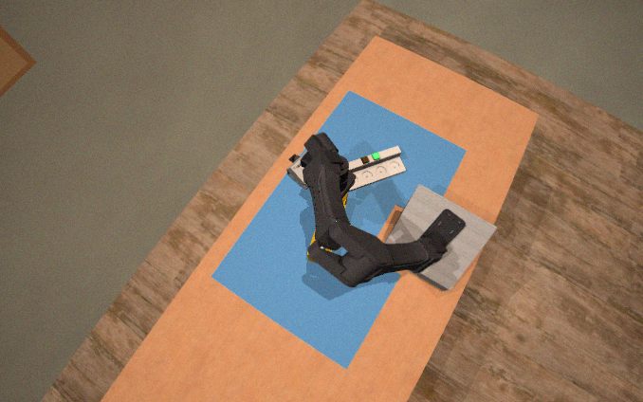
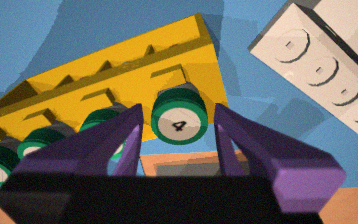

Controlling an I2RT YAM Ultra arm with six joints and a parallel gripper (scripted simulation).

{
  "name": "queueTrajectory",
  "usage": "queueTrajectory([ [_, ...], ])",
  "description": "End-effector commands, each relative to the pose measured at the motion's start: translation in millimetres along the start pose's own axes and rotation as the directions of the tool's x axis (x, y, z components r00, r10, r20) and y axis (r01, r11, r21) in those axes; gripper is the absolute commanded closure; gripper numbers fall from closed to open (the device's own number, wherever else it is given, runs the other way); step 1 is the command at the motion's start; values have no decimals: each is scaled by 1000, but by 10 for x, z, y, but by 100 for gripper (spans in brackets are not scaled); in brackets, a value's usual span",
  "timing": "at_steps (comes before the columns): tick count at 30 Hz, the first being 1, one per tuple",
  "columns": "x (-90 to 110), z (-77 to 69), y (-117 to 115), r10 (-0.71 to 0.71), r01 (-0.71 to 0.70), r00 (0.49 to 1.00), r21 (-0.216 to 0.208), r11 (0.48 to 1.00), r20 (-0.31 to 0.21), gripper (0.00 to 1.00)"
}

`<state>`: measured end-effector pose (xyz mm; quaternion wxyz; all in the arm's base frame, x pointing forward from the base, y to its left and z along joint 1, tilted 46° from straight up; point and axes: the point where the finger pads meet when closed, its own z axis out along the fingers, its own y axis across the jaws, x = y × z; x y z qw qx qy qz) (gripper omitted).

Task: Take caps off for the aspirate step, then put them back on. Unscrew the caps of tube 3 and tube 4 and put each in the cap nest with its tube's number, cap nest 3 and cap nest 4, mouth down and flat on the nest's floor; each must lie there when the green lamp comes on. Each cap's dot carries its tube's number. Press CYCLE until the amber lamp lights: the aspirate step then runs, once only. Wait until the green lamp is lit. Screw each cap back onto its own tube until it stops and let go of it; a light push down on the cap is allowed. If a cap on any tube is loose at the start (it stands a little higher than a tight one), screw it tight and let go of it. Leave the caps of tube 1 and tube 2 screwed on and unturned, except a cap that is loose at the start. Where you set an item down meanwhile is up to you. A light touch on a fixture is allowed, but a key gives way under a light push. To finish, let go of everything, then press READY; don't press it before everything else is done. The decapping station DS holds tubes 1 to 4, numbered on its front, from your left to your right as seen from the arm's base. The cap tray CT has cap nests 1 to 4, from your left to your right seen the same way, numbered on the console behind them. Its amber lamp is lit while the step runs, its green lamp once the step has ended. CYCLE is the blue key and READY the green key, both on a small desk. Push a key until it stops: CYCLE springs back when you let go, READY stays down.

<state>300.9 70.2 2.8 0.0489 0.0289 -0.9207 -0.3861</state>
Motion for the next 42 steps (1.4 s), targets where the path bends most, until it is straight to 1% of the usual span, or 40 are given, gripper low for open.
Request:
queueTrajectory([
  [1, -27, -66, -22, -33, 33, 999, 3, 999, 21, 100],
  [15, -27, -67, -22, -33, 33, 999, 3, 999, 21, 100],
  [18, -27, -66, -23, 67, -67, 998, 1, 998, 21, 100],
  [22, -27, -63, -22, 199, -199, 980, -2, 980, 21, 100],
  [24, -27, -63, -22, 199, -199, 980, -2, 980, 21, 100],
  [30, -27, -60, -22, 390, -390, 921, -6, 921, 21, 100],
  [34, -27, -58, -22, 509, -509, 861, -9, 861, 20, 100],
  [39, -27, -56, -22, 645, -644, 764, -12, 765, 18, 100],
  [41, -27, -56, -22, 645, -644, 764, -12, 765, 18, 100],
  [42, -27, -55, -22, 670, -670, 742, -12, 743, 18, 100],
])
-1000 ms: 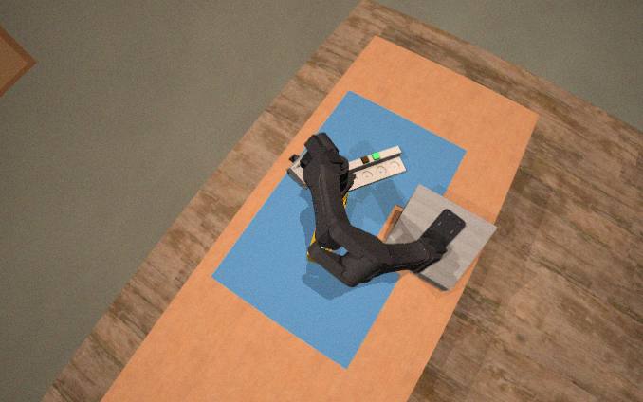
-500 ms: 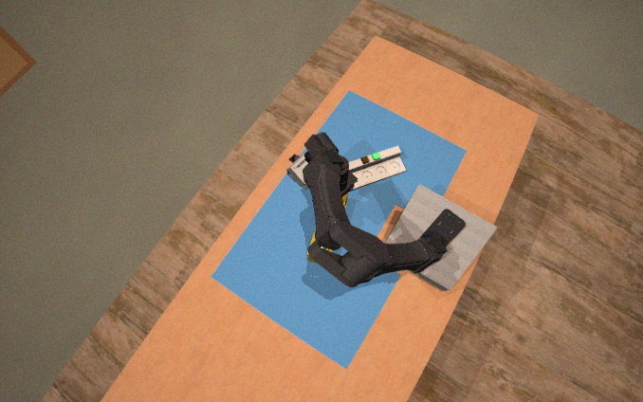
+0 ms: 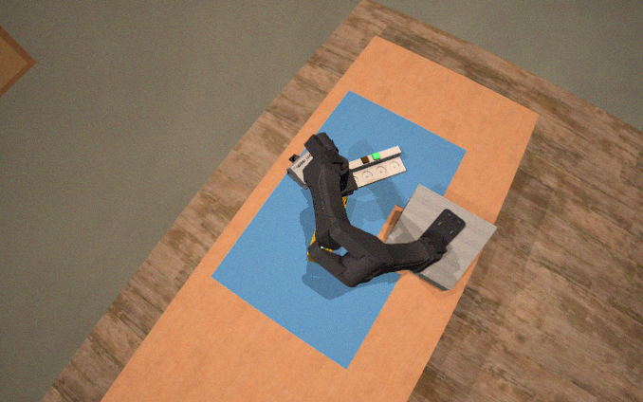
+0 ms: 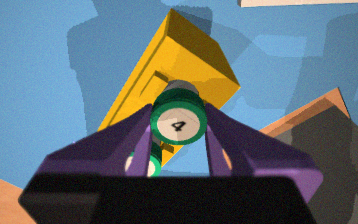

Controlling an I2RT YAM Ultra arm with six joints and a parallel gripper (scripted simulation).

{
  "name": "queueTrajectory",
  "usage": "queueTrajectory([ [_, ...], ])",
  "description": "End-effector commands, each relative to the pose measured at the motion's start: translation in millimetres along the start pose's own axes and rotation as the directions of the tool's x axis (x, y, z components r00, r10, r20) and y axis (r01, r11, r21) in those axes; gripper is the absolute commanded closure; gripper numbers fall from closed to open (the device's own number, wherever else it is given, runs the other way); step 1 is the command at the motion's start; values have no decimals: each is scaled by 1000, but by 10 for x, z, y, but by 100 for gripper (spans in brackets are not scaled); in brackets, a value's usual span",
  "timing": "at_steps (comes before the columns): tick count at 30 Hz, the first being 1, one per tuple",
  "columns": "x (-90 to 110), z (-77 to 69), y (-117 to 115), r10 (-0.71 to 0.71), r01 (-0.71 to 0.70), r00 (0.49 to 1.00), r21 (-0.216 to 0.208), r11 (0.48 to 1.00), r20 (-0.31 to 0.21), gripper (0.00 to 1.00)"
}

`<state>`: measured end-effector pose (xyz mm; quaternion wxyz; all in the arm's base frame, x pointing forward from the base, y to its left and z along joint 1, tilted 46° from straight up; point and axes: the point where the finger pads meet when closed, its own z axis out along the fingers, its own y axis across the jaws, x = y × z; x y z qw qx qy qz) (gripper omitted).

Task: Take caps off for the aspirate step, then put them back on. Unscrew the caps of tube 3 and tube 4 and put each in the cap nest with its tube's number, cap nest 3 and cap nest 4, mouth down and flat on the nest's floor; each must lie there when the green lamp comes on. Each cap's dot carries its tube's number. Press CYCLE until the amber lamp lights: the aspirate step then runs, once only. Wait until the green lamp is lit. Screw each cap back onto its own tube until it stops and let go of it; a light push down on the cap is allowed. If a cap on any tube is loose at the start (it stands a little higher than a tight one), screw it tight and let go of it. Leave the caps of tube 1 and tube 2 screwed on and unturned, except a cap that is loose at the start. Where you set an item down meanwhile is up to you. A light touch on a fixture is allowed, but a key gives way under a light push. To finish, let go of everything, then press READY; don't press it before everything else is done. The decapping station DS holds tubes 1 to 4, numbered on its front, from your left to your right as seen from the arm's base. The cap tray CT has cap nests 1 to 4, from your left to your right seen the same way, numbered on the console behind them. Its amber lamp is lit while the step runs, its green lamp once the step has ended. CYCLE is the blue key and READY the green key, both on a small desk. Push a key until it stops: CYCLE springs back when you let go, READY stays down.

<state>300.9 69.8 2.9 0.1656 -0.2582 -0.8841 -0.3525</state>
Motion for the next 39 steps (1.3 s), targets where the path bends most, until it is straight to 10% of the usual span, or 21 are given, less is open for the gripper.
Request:
queueTrajectory([
  [1, -33, -51, 0, 122, -122, 992, -11, 992, 17, 100],
  [6, -34, -52, 0, 122, -122, 992, -11, 992, 17, 100],
  [7, -34, -52, 0, 122, -122, 992, -11, 992, 17, 51],
  [19, -34, -51, 0, 122, -122, 992, -11, 993, 17, 51],
  [25, -33, -61, 0, -117, 118, 993, -7, 993, 19, 51],
  [39, -32, -61, 2, -563, 563, 826, 3, 827, 20, 51],
])
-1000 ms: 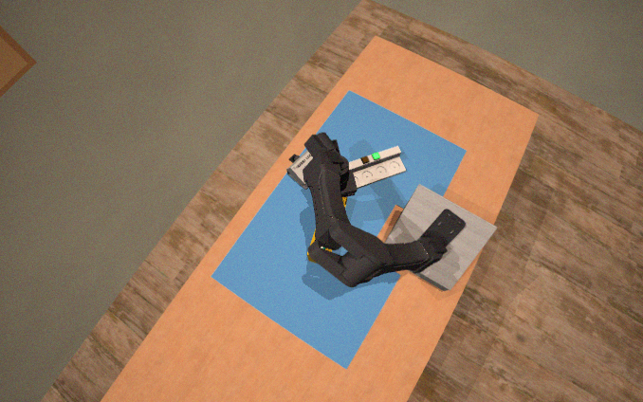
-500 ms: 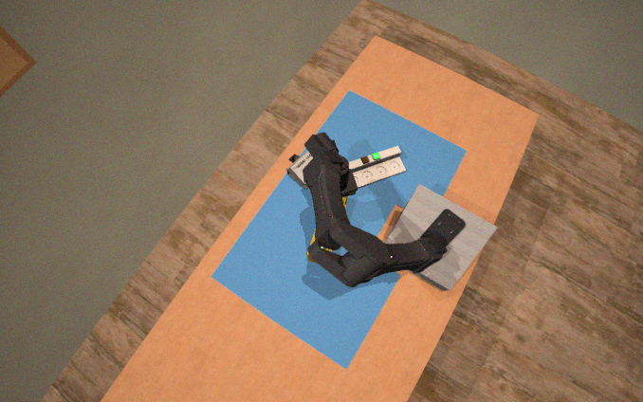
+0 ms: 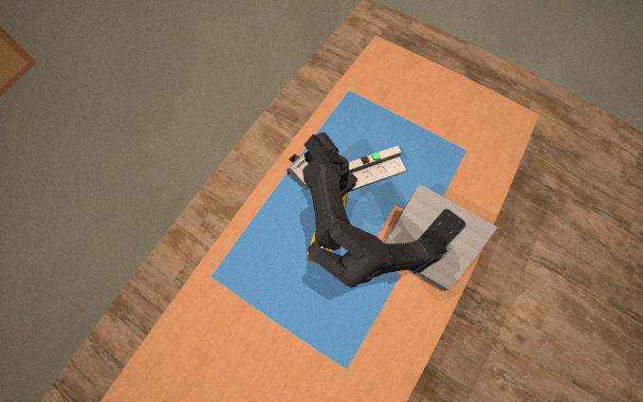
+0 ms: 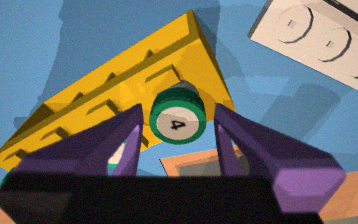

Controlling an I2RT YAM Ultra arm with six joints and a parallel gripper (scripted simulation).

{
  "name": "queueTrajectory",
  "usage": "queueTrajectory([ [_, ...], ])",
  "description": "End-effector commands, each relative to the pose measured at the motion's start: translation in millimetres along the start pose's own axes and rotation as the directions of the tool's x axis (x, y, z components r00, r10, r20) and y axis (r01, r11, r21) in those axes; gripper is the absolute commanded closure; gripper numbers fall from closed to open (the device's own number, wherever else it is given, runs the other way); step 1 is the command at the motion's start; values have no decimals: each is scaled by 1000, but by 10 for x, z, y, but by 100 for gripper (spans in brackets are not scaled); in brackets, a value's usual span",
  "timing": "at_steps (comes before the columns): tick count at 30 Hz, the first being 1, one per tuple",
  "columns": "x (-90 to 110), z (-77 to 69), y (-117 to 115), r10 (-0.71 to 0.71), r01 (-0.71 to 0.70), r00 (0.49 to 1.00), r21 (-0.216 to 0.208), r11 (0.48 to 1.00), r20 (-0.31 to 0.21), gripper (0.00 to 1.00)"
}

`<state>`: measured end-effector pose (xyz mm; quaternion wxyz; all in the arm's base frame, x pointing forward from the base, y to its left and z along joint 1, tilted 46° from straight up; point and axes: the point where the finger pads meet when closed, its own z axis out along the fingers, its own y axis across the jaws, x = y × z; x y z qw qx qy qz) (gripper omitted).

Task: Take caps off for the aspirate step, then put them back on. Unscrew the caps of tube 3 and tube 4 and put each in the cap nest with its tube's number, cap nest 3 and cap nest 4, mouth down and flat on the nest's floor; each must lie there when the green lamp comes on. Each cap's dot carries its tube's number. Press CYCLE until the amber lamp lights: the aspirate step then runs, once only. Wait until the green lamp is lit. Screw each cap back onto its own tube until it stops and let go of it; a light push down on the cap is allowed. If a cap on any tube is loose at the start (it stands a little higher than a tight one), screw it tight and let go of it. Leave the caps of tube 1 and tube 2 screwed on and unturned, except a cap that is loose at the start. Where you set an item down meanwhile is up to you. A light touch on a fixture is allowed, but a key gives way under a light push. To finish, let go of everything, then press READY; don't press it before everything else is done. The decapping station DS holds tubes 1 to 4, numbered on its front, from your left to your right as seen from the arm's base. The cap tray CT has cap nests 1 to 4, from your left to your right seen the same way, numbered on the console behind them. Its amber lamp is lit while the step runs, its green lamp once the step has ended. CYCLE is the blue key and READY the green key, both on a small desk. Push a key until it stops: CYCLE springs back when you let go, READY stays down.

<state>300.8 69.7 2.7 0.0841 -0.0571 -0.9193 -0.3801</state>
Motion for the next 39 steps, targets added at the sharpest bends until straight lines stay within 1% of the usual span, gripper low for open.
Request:
queueTrajectory([
  [1, -31, -62, -10, -193, 193, 981, 3, 981, 20, 51],
  [2, -31, -62, -10, -217, 217, 976, 4, 976, 20, 51],
  [8, -31, -63, -6, -217, 217, 976, 4, 976, 20, 51],
  [9, -31, -63, -6, -217, 217, 976, 4, 976, 20, 100],
  [23, -31, -63, -6, -217, 217, 976, 4, 976, 20, 100],
  [26, -31, -63, -7, -119, 119, 993, 2, 993, 20, 100],
  [28, -31, -63, -7, -119, 119, 993, 2, 993, 20, 100],
  [32, -31, -60, -7, 14, -14, 1000, -1, 1000, 20, 100],
  [35, -31, -59, -7, 114, -114, 993, -3, 993, 20, 100],
  [39, -31, -57, -7, 245, -245, 969, -6, 970, 20, 100],
])
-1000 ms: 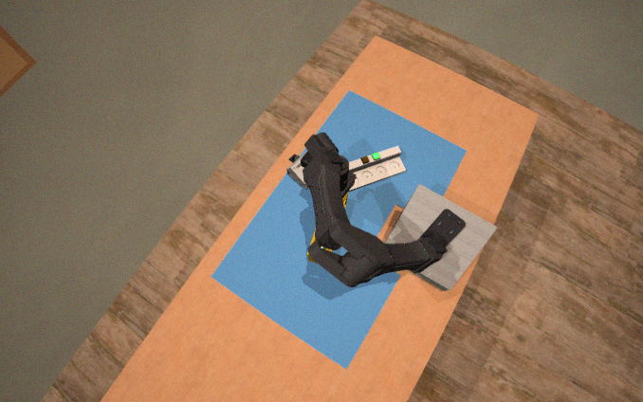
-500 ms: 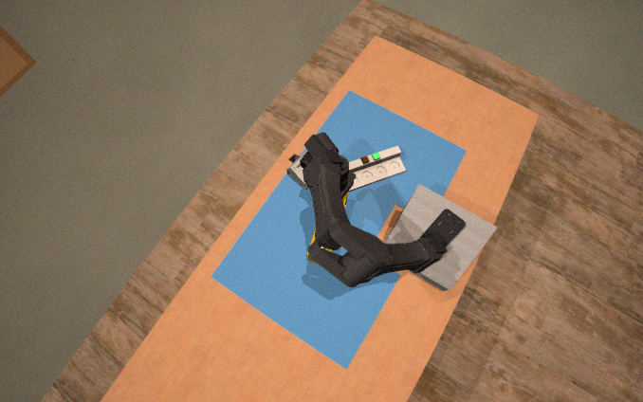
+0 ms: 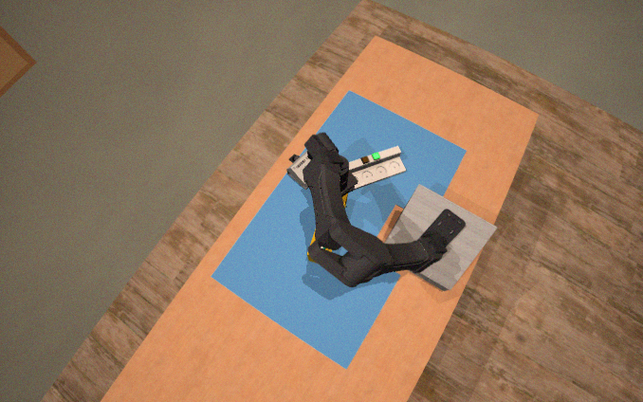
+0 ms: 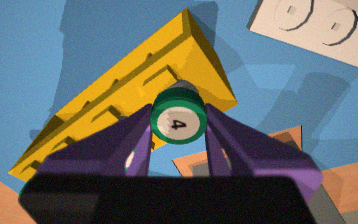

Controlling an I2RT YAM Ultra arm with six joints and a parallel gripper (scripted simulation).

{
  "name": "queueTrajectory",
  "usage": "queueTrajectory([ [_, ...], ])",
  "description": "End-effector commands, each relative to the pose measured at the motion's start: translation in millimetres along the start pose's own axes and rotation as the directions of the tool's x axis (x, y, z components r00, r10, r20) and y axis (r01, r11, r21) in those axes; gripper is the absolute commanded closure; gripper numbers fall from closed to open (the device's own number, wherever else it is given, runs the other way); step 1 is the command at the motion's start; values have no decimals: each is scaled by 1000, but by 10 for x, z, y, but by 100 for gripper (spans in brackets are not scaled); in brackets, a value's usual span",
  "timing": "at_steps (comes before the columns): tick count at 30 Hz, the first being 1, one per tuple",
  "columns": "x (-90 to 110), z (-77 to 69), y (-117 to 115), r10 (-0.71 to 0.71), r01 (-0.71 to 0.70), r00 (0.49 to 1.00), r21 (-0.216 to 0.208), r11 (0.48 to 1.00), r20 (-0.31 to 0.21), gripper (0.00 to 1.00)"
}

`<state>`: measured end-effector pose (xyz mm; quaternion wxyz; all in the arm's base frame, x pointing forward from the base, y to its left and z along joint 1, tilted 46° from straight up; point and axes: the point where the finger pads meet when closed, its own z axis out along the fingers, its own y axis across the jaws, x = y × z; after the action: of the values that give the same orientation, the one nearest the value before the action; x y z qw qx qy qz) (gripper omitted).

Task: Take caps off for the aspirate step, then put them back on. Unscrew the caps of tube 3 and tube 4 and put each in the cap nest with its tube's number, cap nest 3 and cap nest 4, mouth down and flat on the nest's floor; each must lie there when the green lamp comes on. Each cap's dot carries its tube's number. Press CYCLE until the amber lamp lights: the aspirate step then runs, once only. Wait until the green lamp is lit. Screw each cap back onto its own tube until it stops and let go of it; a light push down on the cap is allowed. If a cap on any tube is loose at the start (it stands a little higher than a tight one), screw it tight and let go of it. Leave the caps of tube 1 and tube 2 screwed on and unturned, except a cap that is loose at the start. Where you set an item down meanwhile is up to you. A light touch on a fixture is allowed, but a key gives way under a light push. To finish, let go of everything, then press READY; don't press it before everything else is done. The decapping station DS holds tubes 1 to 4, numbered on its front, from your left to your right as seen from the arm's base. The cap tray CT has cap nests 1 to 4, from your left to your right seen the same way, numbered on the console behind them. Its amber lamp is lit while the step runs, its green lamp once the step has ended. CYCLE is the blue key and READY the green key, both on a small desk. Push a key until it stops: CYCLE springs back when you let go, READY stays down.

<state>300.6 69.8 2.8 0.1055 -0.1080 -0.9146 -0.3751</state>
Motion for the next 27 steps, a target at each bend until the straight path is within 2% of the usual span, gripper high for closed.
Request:
queueTrajectory([
  [1, -34, -56, -4, 169, -169, 985, -6, 986, 20, 100],
  [4, -34, -55, -4, 266, -266, 964, -8, 964, 19, 100],
  [6, -34, -55, -4, 266, -266, 964, -8, 964, 19, 100],
  [11, -34, -52, -4, 423, -422, 906, -11, 906, 18, 100],
  [17, -34, -52, -4, 439, -439, 898, -11, 898, 18, 100],
  [18, -34, -52, -4, 439, -439, 898, -11, 898, 18, 51],
  [27, -34, -52, -5, 439, -439, 898, -11, 898, 18, 51],
])
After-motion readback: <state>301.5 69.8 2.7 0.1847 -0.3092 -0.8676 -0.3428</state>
